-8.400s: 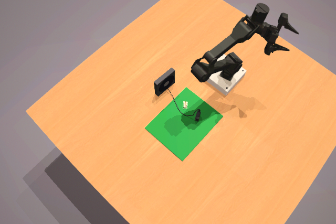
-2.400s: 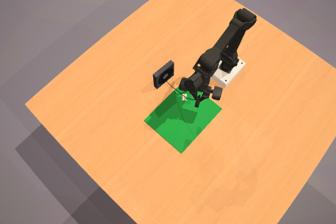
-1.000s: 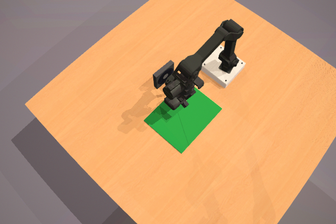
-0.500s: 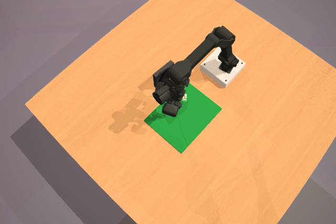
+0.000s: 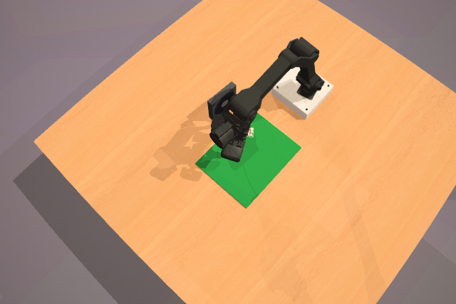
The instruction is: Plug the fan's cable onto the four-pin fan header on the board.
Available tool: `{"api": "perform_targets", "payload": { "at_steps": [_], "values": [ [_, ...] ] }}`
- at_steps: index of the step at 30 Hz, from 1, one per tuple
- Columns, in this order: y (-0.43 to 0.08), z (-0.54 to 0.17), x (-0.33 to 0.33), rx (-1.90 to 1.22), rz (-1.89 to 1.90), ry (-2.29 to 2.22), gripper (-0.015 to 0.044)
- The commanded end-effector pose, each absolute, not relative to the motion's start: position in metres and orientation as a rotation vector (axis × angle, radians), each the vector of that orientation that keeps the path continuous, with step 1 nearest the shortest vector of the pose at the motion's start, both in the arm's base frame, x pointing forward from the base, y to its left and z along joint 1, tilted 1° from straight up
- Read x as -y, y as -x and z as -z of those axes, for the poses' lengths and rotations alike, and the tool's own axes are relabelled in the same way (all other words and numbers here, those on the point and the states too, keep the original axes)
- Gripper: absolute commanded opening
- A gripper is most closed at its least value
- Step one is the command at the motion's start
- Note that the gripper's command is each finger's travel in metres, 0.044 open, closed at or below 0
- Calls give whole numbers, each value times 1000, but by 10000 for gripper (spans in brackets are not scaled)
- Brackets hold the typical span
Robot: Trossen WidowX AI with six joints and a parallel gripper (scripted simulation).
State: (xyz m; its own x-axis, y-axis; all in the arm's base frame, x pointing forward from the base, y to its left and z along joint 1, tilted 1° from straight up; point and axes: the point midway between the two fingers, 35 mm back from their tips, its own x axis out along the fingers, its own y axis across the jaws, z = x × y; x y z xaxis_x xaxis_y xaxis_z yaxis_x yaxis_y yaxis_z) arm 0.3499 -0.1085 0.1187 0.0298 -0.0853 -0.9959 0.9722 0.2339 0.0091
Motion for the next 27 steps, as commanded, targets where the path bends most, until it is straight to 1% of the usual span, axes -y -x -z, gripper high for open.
{"api": "perform_targets", "payload": {
  "at_steps": [1,27],
  "values": [
    [-350,-108,109,-1215,1107,-931,0],
    [-351,-84,111,-977,1285,-651,0]
  ]
}}
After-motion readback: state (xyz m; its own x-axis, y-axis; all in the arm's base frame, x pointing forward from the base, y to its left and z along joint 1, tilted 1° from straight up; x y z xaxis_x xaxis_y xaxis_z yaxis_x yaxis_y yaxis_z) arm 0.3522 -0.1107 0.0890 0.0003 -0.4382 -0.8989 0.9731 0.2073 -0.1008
